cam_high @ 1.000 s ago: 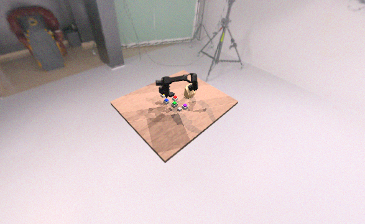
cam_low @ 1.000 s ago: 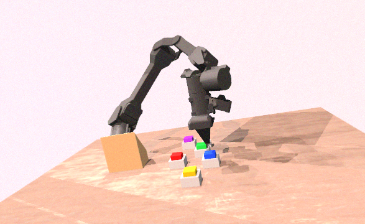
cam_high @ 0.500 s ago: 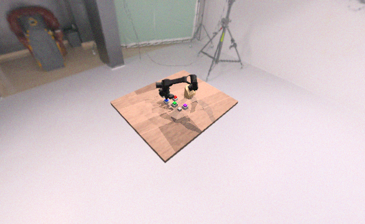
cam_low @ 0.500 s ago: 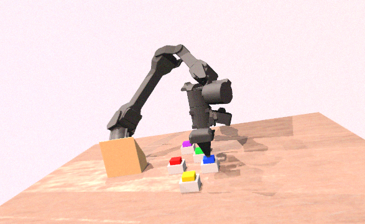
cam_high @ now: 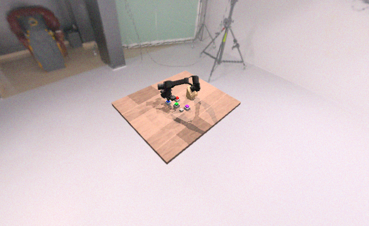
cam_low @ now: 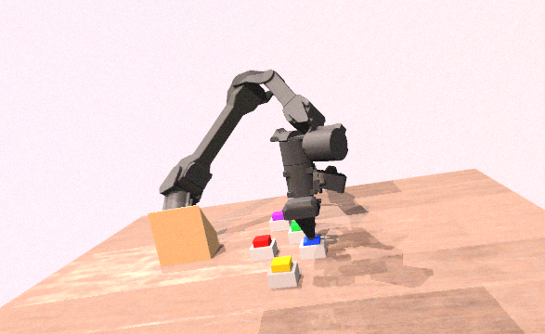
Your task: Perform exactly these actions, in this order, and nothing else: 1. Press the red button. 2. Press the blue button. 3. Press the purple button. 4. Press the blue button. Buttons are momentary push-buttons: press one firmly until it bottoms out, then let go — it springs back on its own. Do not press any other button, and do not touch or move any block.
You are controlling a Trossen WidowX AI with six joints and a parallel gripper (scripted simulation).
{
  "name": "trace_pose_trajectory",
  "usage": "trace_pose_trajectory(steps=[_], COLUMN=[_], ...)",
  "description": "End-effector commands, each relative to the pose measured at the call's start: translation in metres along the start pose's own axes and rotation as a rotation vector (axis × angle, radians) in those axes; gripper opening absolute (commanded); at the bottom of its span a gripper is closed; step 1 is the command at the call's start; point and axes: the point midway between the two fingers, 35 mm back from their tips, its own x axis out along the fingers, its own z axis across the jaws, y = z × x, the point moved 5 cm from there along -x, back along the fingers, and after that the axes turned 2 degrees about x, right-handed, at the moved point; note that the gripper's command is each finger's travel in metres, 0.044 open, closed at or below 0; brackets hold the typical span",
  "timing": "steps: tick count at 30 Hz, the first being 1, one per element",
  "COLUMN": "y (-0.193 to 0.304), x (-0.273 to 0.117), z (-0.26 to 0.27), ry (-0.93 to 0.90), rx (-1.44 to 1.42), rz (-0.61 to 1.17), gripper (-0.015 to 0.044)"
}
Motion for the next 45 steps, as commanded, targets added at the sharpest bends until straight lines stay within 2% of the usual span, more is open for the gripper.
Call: trace_pose_trajectory(steps=[1,8,11,17,22,28,35,45], y=[0.0,0.0,0.0,0.0,0.0,0.001,0.027,0.097], x=[0.001,-0.002,-0.03,-0.036,-0.092,-0.095,-0.104,-0.095], z=[0.0,0.0,0.0,0.0,-0.001,0.002,0.086,0.182], ry=[-0.003,0.0,-0.001,-0.001,0.001,0.001,0.003,-0.006], rx=[0.006,0.0,0.006,0.007,0.007,0.007,0.011,0.012], rz=[-0.001,0.0,0.0,-0.001,0.0,0.0,0.0,0.005], gripper=[0.002,0.002,0.002,0.002,0.002,0.002,0.002,0.002])
